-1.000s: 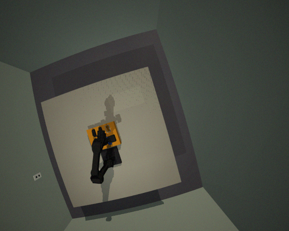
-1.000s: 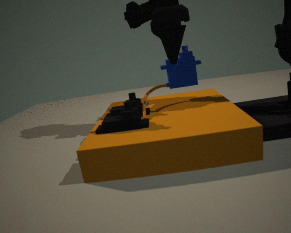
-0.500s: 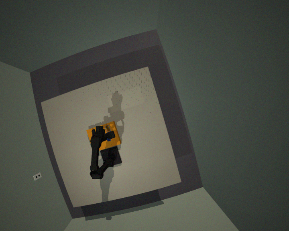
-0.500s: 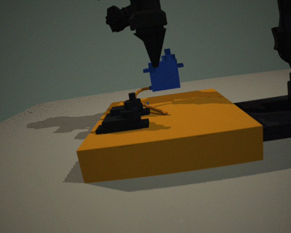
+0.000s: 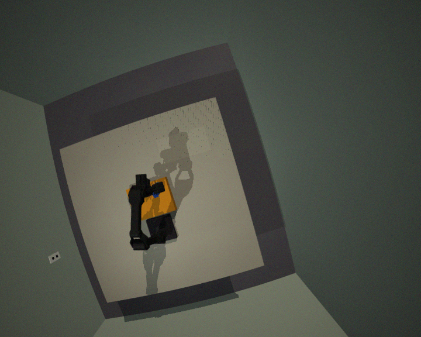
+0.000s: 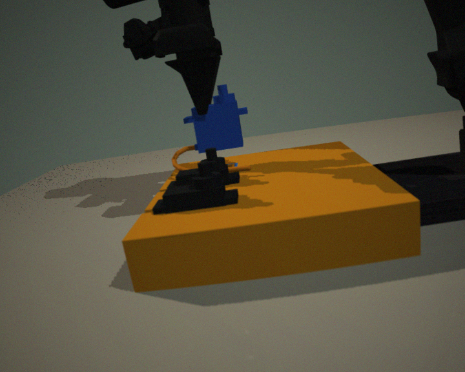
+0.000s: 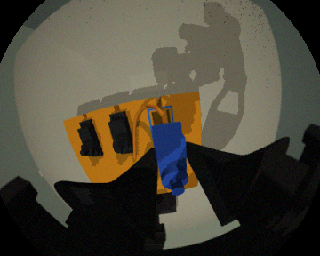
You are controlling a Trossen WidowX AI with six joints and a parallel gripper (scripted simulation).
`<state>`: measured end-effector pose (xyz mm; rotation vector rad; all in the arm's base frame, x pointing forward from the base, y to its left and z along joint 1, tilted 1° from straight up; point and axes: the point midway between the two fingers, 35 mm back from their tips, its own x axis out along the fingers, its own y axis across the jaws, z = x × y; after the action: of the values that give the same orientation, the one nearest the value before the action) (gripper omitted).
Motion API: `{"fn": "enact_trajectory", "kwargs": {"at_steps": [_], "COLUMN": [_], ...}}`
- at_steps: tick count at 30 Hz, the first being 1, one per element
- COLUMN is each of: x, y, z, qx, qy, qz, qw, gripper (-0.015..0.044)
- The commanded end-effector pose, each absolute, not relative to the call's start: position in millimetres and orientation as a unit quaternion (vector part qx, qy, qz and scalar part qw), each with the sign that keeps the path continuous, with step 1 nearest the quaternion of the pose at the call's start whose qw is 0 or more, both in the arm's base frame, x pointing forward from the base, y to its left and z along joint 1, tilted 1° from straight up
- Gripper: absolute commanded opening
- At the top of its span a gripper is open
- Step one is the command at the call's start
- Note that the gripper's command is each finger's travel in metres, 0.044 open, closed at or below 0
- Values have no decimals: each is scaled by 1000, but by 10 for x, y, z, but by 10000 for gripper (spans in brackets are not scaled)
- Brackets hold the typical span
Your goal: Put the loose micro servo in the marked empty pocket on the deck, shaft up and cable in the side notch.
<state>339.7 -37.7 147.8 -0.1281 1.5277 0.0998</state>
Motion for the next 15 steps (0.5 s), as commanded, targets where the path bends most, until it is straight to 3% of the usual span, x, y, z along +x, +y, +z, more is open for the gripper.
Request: {"fn": "enact_trajectory", "kwargs": {"at_steps": [1,15], "x": [3557,3586], "y": [-343,-343], "z": [1513,1386], "qx": [-58,-58], "qy": [687,687], "qz": [45,45], "qw": [723,723], "gripper": [0,0]}}
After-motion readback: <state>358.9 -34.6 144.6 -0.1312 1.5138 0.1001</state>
